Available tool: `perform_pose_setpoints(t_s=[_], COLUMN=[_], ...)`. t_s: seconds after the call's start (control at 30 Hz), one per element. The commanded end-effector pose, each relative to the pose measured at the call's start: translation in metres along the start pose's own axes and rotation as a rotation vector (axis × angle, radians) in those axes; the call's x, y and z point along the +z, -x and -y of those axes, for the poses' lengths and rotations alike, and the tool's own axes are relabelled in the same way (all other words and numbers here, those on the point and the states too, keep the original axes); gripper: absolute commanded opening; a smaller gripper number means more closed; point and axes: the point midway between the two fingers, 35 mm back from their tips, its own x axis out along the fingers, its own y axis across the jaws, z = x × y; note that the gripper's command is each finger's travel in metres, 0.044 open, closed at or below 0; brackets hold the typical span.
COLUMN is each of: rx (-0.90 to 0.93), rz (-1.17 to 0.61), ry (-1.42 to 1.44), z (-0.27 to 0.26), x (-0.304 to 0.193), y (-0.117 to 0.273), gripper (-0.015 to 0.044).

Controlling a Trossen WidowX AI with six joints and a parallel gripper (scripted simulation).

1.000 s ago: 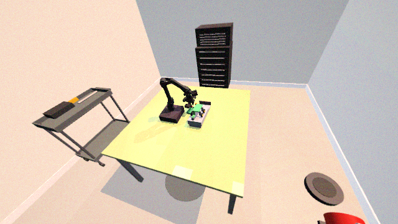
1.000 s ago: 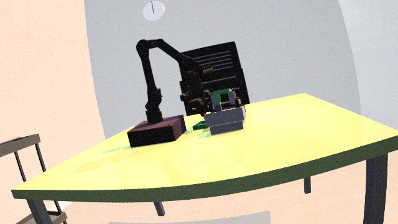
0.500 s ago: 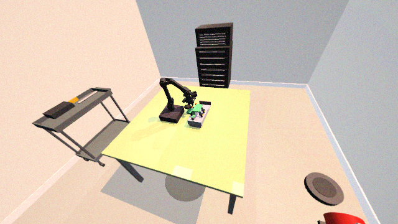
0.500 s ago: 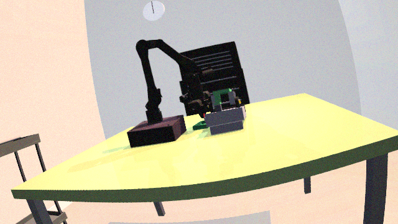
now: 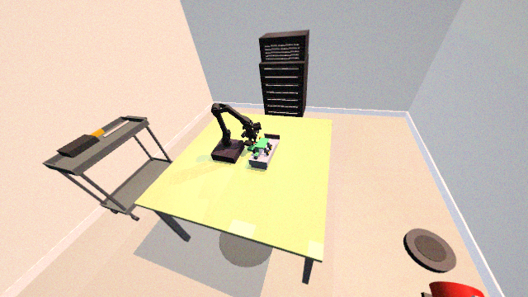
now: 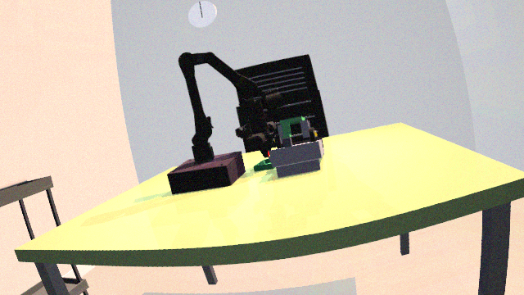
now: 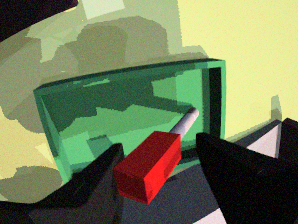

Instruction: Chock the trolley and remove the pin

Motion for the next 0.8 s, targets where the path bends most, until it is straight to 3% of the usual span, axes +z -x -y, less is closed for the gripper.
perform_pose_setpoints(t_s=[0.0,0.77], rx=[-0.004,-0.003], rz=[0.000,0.000], ry=[0.004,0.004], z=[-0.003,-0.017], x=[0.000,0.000], y=[-0.001,-0.009], gripper=[0.0190,0.0190])
